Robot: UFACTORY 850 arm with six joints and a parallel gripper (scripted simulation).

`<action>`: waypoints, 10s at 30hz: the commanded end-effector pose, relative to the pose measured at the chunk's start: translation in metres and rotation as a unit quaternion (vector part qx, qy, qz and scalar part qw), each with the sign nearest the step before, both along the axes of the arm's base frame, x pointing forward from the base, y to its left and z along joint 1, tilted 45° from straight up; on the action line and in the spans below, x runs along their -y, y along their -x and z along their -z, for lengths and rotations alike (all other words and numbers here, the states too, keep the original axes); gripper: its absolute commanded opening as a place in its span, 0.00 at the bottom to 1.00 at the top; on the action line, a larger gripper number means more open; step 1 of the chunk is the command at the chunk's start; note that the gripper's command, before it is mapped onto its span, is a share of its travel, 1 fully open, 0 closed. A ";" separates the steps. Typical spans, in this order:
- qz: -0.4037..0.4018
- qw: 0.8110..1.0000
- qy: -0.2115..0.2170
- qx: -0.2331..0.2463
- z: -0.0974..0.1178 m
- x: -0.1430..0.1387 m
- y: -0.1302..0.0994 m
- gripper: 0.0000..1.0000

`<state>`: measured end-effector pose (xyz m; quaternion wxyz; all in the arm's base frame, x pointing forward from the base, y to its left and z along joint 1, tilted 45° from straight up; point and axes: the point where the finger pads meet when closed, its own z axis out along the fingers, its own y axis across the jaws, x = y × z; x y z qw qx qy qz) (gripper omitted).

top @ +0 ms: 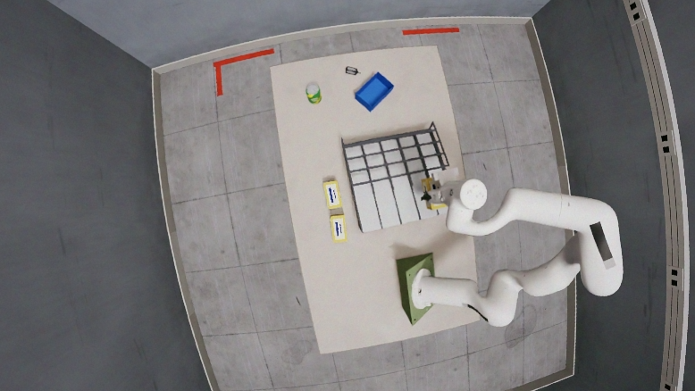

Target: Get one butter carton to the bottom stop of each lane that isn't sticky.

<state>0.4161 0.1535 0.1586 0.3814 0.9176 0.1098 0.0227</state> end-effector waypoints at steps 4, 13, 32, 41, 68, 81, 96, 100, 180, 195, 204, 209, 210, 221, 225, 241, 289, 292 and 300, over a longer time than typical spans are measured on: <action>0.000 1.000 -0.001 0.001 0.000 -0.001 0.000 0.00; 0.000 1.000 -0.001 0.001 0.021 0.021 -0.004 0.00; 0.033 0.999 0.009 -0.032 0.027 0.027 -0.005 0.00; 0.068 0.995 0.018 -0.066 0.028 0.027 -0.005 0.00; 0.103 0.989 0.027 -0.100 0.028 0.027 -0.005 0.00; 0.103 0.989 0.027 -0.099 0.048 0.049 -0.001 0.00; 0.103 0.989 0.027 -0.099 0.061 0.064 0.002 0.00; 0.103 0.989 0.027 -0.099 0.061 0.064 0.002 0.00; 0.103 0.989 0.027 -0.099 0.068 0.071 0.004 0.00; 0.103 0.989 0.027 -0.099 0.070 0.073 0.005 0.00; 0.103 0.989 0.027 -0.099 0.070 0.073 0.005 0.00; 0.103 0.989 0.027 -0.099 0.070 0.073 0.005 0.00; 0.103 0.989 0.027 -0.099 0.071 0.075 0.005 0.00; 0.103 0.989 0.027 -0.099 0.071 0.075 0.005 0.00; 0.103 0.989 0.027 -0.099 0.071 0.075 0.005 0.00; 0.102 0.989 0.027 -0.099 0.072 0.076 0.006 0.00; 0.102 0.989 0.027 -0.099 0.077 0.082 0.007 0.00; 0.102 0.989 0.027 -0.099 0.077 0.082 0.007 0.00; 0.102 0.989 0.027 -0.099 0.079 0.083 0.008 0.00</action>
